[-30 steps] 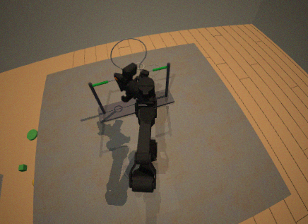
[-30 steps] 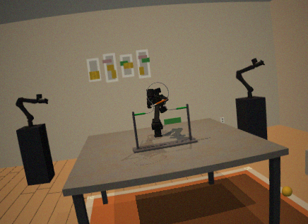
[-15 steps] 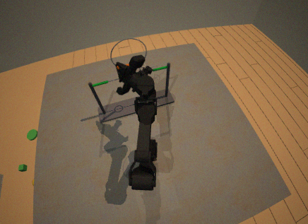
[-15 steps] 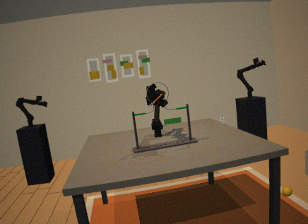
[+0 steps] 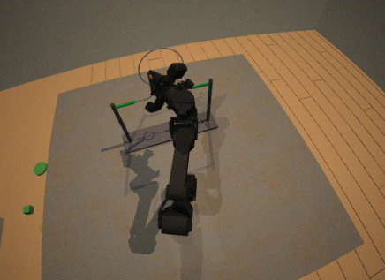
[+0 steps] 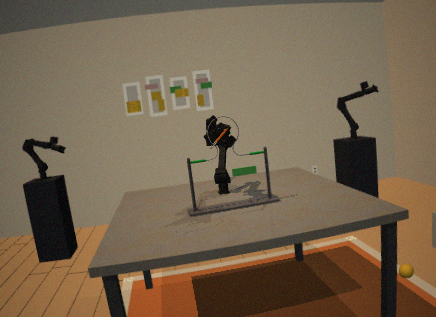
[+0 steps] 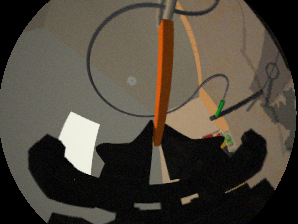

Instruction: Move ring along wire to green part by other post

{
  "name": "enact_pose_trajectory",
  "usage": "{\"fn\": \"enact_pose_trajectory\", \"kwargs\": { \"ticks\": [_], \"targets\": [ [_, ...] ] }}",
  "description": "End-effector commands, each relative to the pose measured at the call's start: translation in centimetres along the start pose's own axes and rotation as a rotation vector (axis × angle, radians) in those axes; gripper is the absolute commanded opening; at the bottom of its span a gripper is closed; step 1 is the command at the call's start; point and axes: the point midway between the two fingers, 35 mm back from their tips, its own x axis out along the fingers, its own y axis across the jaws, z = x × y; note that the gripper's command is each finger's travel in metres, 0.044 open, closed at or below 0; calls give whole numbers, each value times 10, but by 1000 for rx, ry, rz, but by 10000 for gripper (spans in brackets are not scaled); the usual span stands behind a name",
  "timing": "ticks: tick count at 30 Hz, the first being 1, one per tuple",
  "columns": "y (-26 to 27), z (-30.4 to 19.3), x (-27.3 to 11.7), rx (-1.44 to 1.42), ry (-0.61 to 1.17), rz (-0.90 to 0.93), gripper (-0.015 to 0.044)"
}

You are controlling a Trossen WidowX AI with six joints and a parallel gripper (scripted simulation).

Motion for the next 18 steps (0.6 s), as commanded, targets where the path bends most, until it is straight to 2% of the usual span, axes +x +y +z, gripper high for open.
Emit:
{"fn": "enact_pose_trajectory", "kwargs": {
  "ticks": [1, 18],
  "targets": [
    [5, -1, 0, -9, 4, -4, -150],
    [4, -1, 0, -141, 3, -88, -150]
  ]
}}
